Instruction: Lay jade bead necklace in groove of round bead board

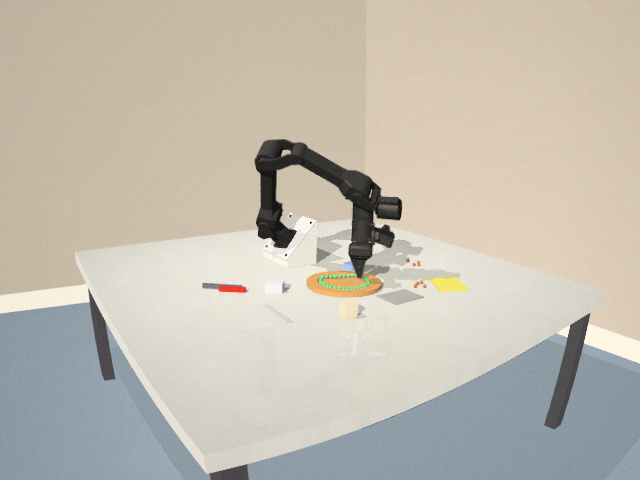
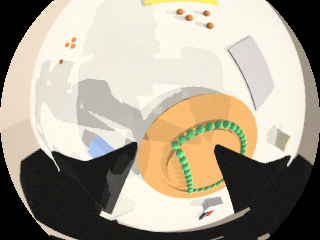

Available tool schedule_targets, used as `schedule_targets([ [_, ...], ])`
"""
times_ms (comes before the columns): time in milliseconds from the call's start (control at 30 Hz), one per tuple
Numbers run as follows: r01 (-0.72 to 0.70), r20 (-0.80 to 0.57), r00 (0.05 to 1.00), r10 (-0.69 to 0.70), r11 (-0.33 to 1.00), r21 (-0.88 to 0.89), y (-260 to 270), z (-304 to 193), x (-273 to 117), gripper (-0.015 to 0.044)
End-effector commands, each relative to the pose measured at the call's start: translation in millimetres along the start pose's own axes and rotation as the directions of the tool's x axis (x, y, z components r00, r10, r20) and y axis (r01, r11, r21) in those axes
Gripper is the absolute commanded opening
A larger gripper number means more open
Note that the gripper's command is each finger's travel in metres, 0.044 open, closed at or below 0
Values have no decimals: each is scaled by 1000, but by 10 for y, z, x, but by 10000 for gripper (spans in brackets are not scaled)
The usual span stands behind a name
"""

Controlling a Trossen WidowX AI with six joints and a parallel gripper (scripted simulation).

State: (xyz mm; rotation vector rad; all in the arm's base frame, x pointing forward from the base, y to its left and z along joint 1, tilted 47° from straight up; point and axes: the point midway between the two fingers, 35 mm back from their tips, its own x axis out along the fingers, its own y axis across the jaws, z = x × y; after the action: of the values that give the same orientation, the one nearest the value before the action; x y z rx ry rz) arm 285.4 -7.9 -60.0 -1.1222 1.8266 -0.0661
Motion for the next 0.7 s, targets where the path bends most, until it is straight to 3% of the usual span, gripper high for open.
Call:
schedule_targets([
  [0, -5, 1, 1000, 5, 1000, 4, 5, 0, -7, 440],
  [200, -5, 1, 1000, 5, 1000, 4, 5, 0, -7, 440],
  [267, -5, 1, 1000, 5, 997, 72, -11, -27, -19, 387],
  [367, -5, 1, 1000, 5, 935, 355, -76, -144, -72, 309],
  [467, -4, 1, 1000, 5, 782, 623, -139, -272, -122, 230],
  [600, -2, 0, 1000, 5, 467, 884, -212, -446, -183, 125],
  [667, -1, -1, 1000, 5, 277, 961, -244, -534, -209, 120],
])
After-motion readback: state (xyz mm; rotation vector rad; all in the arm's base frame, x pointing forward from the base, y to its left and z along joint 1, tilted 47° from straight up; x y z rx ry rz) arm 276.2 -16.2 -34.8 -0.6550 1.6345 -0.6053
